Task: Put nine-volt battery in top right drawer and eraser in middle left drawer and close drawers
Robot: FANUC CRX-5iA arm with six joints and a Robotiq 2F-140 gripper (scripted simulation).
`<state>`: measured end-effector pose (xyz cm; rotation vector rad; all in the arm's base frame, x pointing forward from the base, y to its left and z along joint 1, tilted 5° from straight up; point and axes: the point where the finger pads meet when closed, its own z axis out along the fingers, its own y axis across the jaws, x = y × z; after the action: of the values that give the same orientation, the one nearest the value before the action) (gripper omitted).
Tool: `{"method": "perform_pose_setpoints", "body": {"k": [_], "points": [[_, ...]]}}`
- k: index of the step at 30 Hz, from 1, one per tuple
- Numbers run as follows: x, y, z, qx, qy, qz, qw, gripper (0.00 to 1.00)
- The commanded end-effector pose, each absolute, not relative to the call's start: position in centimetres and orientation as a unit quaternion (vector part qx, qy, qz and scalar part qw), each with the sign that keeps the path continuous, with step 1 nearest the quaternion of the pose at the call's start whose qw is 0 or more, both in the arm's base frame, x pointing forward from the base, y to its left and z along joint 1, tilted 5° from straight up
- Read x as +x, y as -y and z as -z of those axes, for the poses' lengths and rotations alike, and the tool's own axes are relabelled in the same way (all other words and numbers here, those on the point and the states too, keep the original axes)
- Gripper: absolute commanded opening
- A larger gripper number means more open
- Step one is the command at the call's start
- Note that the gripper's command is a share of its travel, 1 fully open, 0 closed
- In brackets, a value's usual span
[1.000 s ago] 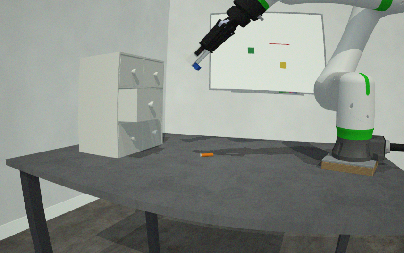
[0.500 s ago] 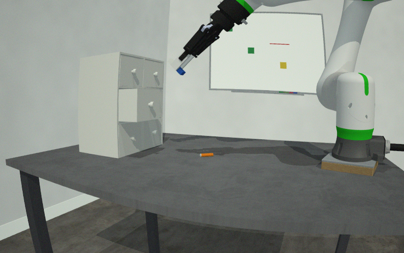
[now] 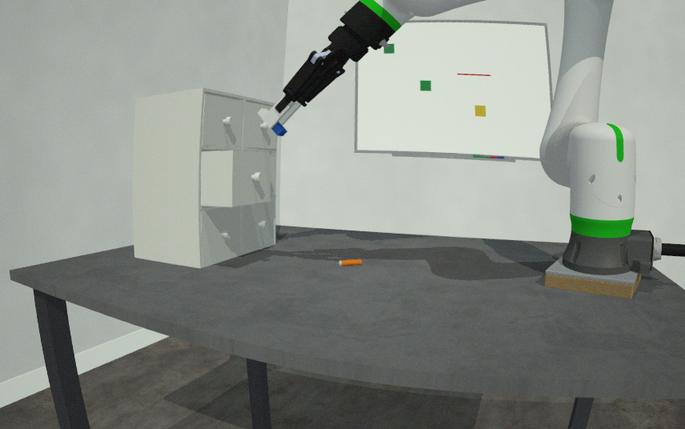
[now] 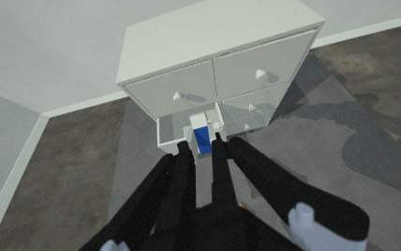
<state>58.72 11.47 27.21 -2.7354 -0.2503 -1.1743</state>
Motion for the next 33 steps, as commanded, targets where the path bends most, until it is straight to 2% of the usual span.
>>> {"method": "perform_pose_setpoints", "body": {"k": [1,14,33], "points": [[59.5,-11.7,-27.0,-0.913,0.084,0.392,0.077,0.11],[63.1,-12.5,-26.2,-0.913,0.084,0.392,0.077,0.11],[64.5,-12.9,-25.8,-0.913,0.084,0.392,0.077,0.11]]}}
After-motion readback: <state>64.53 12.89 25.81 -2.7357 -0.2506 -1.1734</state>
